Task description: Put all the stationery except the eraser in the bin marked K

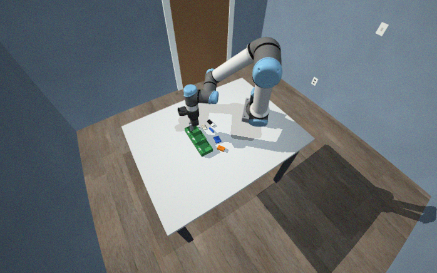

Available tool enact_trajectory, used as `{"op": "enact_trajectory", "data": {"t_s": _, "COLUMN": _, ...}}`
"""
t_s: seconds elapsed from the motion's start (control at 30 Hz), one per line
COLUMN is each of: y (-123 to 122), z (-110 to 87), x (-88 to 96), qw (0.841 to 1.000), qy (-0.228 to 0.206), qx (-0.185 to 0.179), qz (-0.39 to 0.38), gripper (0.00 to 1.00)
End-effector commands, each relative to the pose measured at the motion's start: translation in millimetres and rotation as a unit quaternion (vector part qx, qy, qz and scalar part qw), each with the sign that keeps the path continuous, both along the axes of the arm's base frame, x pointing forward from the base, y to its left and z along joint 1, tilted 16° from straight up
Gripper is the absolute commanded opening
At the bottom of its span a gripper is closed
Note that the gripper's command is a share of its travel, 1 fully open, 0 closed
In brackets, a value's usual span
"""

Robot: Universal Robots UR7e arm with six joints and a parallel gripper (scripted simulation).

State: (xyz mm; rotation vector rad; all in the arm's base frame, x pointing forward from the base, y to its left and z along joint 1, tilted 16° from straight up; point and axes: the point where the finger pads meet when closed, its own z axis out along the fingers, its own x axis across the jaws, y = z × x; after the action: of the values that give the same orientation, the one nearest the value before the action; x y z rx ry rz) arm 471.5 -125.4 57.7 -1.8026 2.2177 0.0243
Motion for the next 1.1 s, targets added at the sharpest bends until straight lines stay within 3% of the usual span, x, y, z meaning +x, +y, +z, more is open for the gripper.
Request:
{"op": "enact_trajectory", "data": {"t_s": 0.0, "y": -3, "z": 11.9, "x": -2.2, "qw": 1.000, "qy": -0.001, "qx": 0.000, "qz": 0.000, "gripper": 0.31}}
{"op": "enact_trajectory", "data": {"t_s": 0.27, "y": -7, "z": 33.0, "x": -6.8, "qw": 1.000, "qy": 0.000, "qx": 0.000, "qz": 0.000, "gripper": 0.31}}
{"op": "enact_trajectory", "data": {"t_s": 0.43, "y": -7, "z": 33.1, "x": -6.8, "qw": 1.000, "qy": 0.000, "qx": 0.000, "qz": 0.000, "gripper": 0.31}}
{"op": "enact_trajectory", "data": {"t_s": 1.07, "y": 76, "z": 49.5, "x": -6.7, "qw": 1.000, "qy": -0.001, "qx": 0.000, "qz": 0.000, "gripper": 0.31}}
